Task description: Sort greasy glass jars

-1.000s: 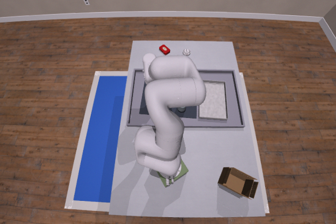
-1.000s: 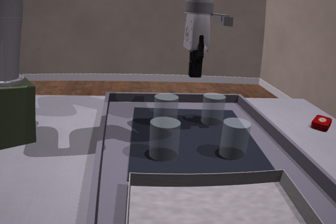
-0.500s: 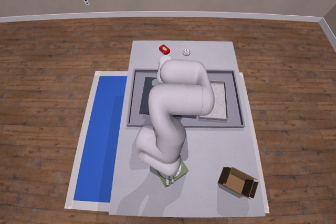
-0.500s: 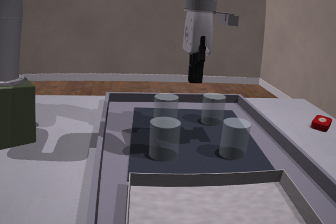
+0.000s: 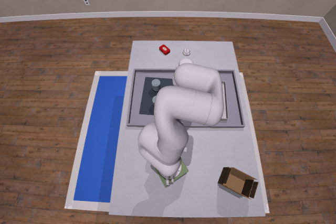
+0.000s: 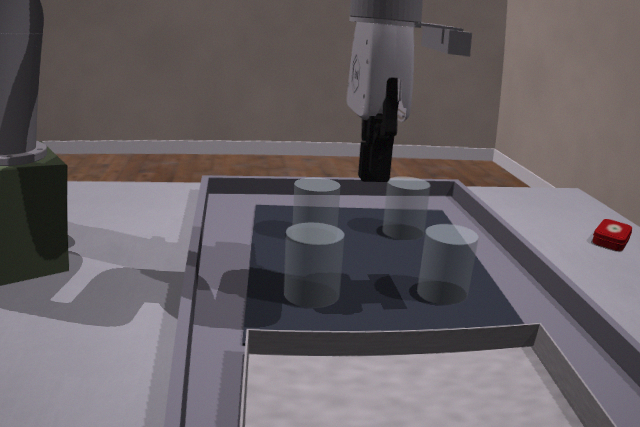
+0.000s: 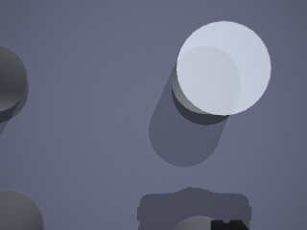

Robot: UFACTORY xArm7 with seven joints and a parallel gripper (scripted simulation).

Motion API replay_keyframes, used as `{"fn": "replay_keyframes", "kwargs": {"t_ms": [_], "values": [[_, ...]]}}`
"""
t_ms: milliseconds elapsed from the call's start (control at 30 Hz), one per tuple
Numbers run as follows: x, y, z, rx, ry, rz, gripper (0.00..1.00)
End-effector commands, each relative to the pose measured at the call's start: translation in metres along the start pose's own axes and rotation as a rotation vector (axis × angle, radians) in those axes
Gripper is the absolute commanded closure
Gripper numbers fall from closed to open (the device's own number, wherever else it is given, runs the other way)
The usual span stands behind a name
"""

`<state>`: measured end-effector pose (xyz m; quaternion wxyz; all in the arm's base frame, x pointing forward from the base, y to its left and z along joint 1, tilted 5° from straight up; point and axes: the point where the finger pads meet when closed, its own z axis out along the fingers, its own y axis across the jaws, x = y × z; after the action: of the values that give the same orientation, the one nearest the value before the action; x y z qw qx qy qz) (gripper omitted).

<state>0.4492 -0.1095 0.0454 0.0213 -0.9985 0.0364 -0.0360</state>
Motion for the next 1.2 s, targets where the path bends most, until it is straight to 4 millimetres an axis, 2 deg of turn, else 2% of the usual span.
{"fn": "replay_keyframes", "kwargs": {"t_ms": [0,267,333,533,1167], "values": [[0.001,0.006,0.008,0.003,0.004,-0.003,1.00],[0.001,0.006,0.047,0.003,0.004,-0.003,1.00],[0.001,0.006,0.047,0.003,0.004,-0.003,1.00],[0.001,0.006,0.075,0.003,0.004,-0.003,1.00],[-0.002,0.006,0.075,0.003,0.004,-0.003,1.00]]}}
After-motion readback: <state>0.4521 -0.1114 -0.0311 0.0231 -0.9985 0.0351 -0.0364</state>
